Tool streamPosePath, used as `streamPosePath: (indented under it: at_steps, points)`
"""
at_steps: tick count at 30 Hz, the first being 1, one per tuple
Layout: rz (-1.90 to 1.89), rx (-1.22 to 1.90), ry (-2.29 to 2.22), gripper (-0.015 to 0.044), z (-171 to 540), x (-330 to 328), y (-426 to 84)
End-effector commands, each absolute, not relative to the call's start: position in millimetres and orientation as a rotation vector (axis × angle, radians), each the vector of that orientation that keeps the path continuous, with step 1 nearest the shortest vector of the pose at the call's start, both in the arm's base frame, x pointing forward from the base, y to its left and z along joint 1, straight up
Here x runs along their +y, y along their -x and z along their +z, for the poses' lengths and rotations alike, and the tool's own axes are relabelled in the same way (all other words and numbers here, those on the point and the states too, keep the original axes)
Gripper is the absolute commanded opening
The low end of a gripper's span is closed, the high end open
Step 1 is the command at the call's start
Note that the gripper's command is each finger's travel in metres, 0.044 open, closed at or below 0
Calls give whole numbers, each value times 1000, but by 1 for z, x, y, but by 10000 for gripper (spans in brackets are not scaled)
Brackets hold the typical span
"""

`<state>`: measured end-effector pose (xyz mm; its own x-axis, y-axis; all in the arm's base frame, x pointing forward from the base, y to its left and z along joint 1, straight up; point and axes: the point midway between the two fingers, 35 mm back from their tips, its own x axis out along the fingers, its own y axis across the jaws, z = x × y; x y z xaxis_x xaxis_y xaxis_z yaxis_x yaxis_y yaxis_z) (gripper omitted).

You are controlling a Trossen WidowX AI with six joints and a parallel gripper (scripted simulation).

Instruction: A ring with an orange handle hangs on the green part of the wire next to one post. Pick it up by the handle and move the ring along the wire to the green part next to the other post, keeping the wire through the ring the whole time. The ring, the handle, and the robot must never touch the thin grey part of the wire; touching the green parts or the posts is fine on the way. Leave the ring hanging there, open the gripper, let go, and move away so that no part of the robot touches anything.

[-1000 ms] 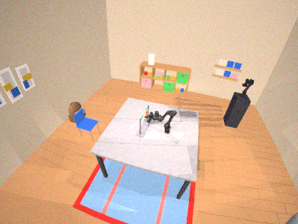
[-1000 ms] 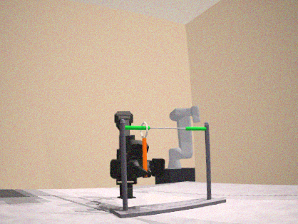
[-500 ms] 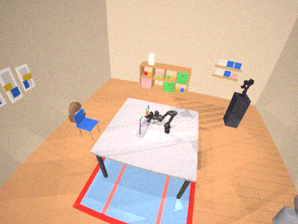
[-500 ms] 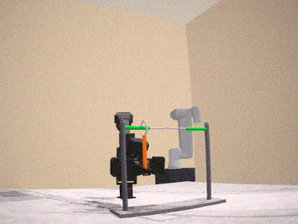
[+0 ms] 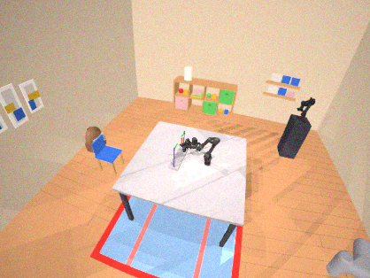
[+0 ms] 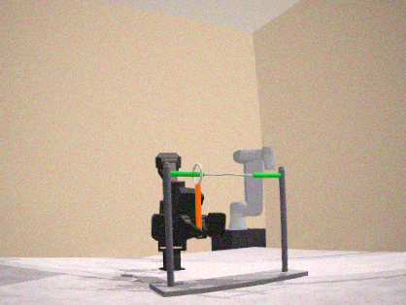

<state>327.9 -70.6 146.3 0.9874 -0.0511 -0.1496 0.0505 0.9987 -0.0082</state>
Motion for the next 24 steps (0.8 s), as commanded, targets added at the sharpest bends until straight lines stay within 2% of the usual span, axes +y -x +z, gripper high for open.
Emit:
streamPosePath:
  at_steps: [1,24]
  points:
    - [-52,154,0,-150,146,-66,-328]
    - [-51,156,-2,-150,146,-43,-329]
